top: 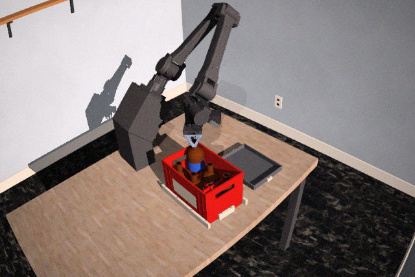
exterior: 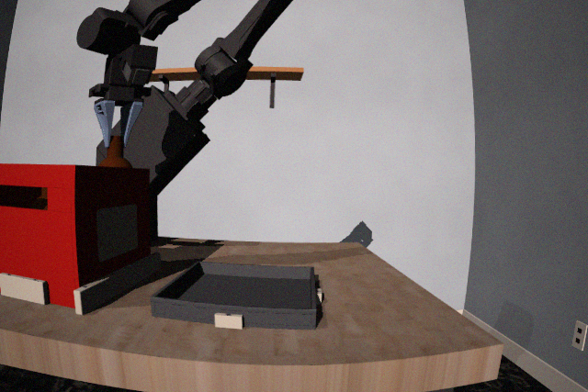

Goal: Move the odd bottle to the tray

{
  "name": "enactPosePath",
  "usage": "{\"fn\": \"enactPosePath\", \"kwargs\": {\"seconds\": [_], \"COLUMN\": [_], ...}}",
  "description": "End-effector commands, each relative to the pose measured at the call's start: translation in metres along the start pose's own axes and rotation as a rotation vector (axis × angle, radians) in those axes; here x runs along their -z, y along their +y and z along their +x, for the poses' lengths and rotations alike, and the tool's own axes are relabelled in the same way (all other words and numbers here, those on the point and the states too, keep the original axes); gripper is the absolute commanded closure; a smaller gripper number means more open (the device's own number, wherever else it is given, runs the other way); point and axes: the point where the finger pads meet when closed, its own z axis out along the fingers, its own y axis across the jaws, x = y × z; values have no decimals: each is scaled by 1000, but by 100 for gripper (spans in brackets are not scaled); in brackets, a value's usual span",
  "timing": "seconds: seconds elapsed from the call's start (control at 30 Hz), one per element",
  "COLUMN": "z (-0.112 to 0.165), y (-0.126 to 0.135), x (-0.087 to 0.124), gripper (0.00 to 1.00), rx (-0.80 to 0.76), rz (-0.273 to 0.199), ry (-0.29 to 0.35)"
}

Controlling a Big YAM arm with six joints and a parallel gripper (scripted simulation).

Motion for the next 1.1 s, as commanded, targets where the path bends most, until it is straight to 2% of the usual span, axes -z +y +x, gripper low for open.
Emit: {"fn": "enactPosePath", "kwargs": {"seconds": [0.0, 0.53, 1.07], "z": [-15, -17, -17], "y": [-15, -16, -16], "x": [25, 35, 37], "gripper": [100, 100, 100], "rx": [29, 30, 27], "rz": [46, 47, 47], "ry": [-28, -28, -28]}}
